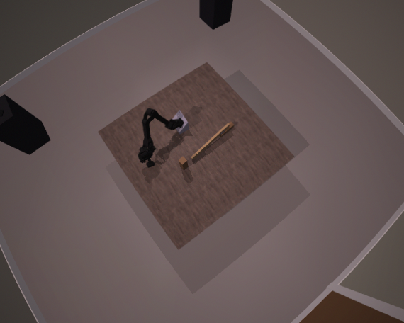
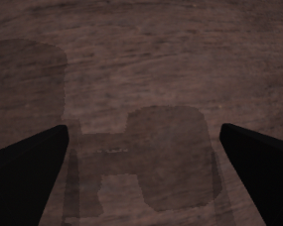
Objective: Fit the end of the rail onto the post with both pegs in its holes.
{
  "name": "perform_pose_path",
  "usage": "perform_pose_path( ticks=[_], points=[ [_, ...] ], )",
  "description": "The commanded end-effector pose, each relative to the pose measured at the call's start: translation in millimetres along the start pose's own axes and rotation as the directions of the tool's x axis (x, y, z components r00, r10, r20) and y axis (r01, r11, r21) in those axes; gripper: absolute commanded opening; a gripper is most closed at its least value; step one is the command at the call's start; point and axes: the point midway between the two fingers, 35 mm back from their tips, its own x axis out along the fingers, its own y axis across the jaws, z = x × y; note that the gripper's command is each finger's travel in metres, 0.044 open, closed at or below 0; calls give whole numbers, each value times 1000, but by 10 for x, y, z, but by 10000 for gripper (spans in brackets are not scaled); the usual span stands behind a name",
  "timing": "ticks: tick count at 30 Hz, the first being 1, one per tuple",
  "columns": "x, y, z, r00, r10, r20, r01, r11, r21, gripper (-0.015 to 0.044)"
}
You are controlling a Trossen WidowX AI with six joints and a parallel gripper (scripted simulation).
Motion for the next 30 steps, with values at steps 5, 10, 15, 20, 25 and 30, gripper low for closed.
perform_pose_path(
  ticks=[5,10,15,20,25,30],
  points=[
    [-419,1083,-243,931,349,-106,-365,896,-253,440],
    [-894,1675,-438,821,541,-184,-566,727,-388,440],
    [-1495,2154,-666,669,692,-271,-713,495,-497,440],
    [-2093,2454,-906,516,779,-356,-779,254,-574,440],
    [-2443,2563,-1276,454,760,-466,-744,35,-668,440],
    [-2830,2578,-1791,415,686,-598,-624,-263,-735,440]
  ],
)
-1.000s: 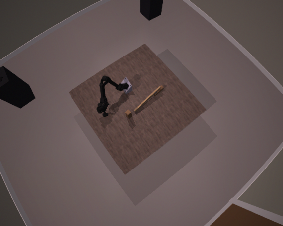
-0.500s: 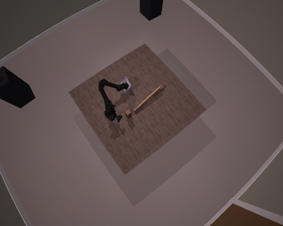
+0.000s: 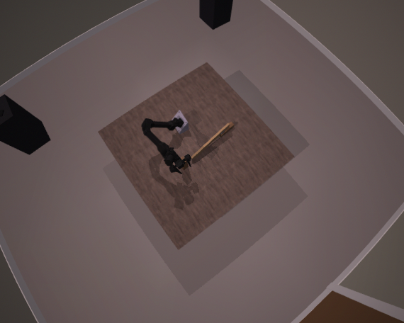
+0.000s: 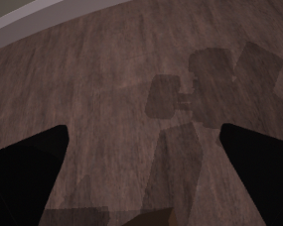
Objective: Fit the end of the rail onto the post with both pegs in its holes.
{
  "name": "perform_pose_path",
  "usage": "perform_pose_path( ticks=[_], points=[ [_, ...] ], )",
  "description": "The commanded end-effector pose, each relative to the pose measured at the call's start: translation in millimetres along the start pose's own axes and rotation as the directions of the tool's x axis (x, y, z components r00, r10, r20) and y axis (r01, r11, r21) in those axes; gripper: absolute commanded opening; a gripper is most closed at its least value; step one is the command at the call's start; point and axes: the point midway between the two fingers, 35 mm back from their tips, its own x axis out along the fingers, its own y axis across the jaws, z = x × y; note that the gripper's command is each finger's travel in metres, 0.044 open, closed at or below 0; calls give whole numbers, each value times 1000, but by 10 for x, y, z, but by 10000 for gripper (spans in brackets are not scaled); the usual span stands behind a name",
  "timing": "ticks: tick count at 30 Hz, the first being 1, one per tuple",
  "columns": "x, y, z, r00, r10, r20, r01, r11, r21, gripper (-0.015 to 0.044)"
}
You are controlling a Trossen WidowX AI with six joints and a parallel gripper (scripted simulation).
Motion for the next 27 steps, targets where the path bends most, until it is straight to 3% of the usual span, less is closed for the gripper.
perform_pose_path(
  ticks=[1,5,8,12,15,17,27],
  points=[
    [108,498,-57,992,91,-87,-108,967,-229,440],
    [187,846,-244,970,122,-209,-201,886,-418,440],
    [253,1159,-544,924,106,-367,-322,734,-598,440],
    [271,1504,-1085,805,-23,-592,-547,354,-758,440],
    [210,1656,-1426,705,-180,-686,-697,5,-717,440],
    [173,1698,-1547,663,-259,-702,-745,-145,-651,440],
    [192,1745,-1570,659,-268,-703,-750,-164,-640,440]
  ],
)
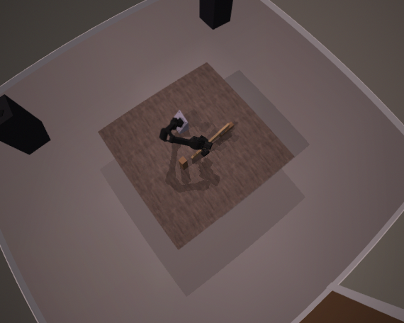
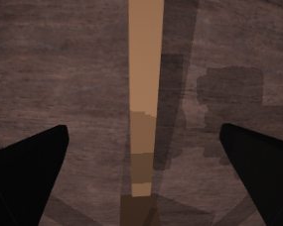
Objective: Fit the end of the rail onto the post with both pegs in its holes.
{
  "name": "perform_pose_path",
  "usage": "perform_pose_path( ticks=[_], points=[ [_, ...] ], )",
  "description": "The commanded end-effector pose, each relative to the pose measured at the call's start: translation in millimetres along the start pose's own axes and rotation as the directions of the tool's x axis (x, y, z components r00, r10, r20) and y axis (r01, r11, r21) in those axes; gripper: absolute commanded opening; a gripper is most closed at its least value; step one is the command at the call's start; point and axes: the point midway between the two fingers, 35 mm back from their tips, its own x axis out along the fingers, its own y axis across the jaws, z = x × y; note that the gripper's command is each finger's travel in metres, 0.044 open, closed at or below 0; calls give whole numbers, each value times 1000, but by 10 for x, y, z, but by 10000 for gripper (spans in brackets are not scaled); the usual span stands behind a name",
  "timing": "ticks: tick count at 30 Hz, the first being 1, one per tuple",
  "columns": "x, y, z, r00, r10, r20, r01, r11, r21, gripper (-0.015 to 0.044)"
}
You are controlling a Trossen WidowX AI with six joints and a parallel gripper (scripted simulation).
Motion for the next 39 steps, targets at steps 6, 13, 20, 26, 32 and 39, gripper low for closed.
perform_pose_path(
  ticks=[6,13,20,26,32,39],
  points=[
    [121,-10,11,1000,7,-9,-7,1000,-17,440],
    [235,-17,12,1000,6,-9,-7,1000,-18,440],
    [348,-20,12,1000,6,-9,-6,1000,-18,440],
    [444,-18,10,1000,6,-10,-6,1000,-17,440],
    [539,-13,7,1000,6,-11,-7,1000,-17,440],
    [649,-3,2,1000,7,-13,-7,1000,-17,440]
  ],
)
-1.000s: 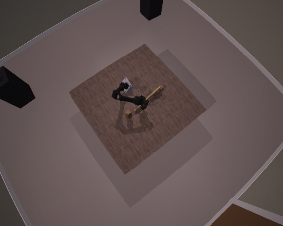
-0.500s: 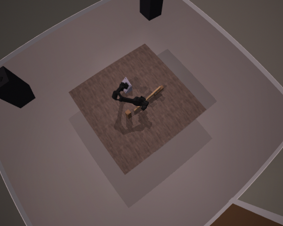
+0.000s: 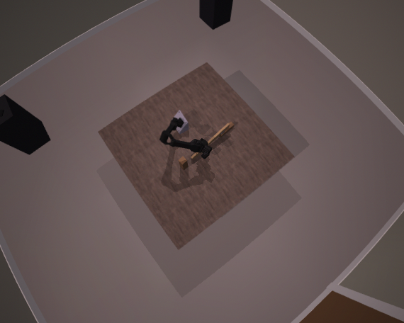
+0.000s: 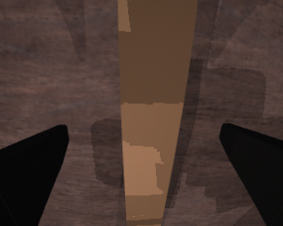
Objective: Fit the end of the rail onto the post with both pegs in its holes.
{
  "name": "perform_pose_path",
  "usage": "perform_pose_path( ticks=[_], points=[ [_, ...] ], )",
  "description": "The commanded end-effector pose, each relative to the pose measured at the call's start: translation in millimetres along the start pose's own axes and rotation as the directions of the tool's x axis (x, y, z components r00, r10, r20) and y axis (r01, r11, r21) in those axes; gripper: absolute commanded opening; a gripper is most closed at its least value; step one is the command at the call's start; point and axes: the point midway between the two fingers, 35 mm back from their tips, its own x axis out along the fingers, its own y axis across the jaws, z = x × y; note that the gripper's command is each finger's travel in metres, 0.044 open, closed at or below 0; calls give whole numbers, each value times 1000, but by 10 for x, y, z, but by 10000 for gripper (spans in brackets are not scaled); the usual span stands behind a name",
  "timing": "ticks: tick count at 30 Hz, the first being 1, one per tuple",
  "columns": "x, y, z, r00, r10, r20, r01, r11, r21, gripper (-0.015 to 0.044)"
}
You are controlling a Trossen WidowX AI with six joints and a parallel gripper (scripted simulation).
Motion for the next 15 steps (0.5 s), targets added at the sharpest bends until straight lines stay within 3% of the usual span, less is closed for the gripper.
perform_pose_path(
  ticks=[1,6,15],
  points=[
    [93,30,10,1000,10,-7,-10,1000,-11,440],
    [146,37,7,1000,11,-9,-11,1000,-11,440],
    [146,37,7,1000,11,-9,-11,1000,-11,204]
  ],
)
